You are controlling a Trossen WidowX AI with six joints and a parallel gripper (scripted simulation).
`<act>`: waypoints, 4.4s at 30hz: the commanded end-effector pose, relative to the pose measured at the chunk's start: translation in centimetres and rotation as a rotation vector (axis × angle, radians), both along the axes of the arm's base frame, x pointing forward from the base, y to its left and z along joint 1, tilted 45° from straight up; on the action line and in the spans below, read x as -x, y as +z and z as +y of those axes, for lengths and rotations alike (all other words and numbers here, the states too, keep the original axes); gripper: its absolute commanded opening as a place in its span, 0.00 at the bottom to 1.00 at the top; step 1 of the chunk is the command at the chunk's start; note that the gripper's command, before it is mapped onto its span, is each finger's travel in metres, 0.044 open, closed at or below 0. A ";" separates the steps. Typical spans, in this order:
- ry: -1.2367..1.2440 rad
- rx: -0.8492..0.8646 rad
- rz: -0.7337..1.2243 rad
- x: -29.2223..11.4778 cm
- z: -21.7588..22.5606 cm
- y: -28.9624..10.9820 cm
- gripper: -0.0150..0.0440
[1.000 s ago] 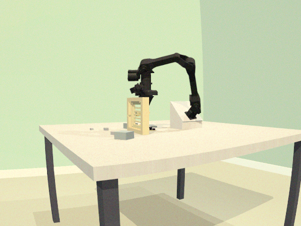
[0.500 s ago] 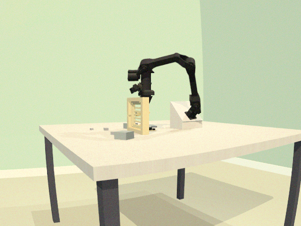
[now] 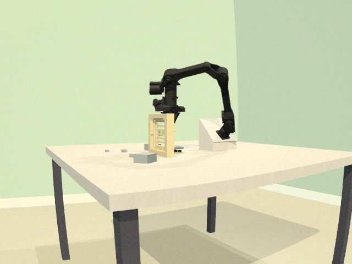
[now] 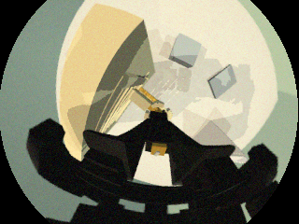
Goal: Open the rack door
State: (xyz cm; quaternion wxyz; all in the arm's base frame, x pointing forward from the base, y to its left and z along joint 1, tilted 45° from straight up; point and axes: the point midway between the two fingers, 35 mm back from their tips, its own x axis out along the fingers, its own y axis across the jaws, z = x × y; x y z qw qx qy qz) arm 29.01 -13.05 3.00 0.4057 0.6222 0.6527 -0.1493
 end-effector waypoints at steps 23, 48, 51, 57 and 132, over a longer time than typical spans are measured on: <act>-0.685 -0.098 0.658 0.0 0.0 0.0 0.29; -0.490 -0.069 0.470 0.0 0.0 0.0 0.75; -0.384 -0.054 0.368 0.0 0.0 0.0 0.75; -0.171 -0.023 0.163 0.0 0.0 0.0 0.75; 1.940 0.283 -1.872 0.0 0.0 0.0 0.65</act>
